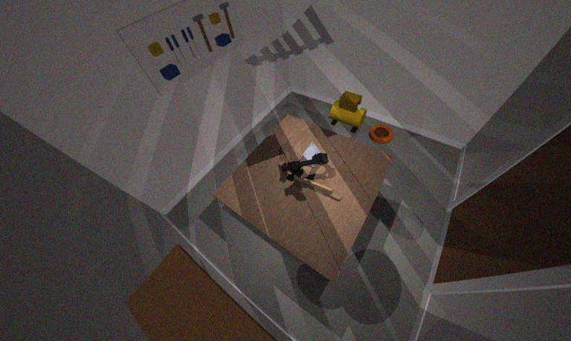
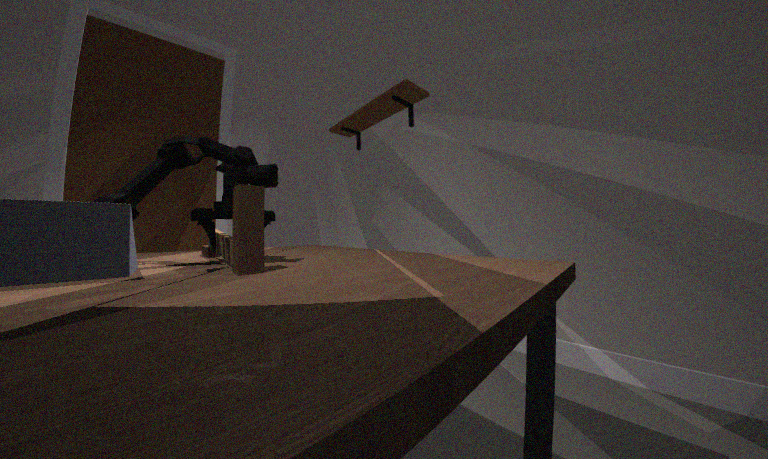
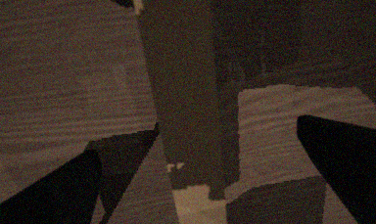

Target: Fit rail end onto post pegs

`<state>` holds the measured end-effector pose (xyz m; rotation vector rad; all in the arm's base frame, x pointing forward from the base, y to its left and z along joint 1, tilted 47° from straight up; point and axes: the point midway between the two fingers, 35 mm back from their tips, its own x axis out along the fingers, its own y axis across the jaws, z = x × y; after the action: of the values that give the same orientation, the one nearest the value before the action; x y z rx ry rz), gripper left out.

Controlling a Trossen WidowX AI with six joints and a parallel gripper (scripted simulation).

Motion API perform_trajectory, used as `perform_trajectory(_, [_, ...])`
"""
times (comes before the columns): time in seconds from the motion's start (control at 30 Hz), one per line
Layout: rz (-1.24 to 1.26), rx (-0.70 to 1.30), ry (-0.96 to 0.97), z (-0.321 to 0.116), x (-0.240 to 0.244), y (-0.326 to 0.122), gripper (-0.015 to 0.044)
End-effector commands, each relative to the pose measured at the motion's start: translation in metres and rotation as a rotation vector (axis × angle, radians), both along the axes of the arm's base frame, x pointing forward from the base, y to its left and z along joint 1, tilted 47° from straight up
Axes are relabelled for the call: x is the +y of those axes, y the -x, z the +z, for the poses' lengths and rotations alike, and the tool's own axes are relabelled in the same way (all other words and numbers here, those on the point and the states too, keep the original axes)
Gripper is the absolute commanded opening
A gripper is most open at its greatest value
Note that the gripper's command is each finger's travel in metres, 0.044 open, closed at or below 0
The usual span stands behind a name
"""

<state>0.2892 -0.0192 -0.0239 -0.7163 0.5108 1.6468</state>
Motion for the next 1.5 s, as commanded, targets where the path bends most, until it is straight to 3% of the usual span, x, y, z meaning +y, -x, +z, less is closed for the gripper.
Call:
perform_trajectory(0.0, [-0.003,0.012,-0.006,-0.005,0.006,0.003,0.0440])
perform_trajectory(0.37, [-0.003,0.012,-0.008,-0.015,0.017,0.006,0.0440])
perform_trajectory(0.83, [-0.003,0.012,-0.008,-0.015,0.017,0.006,0.0072])
perform_trajectory(1.1, [-0.003,0.012,-0.008,-0.015,0.017,0.006,0.0000])
perform_trajectory(1.47, [-0.003,0.012,-0.008,-0.015,0.017,0.006,0.0000])
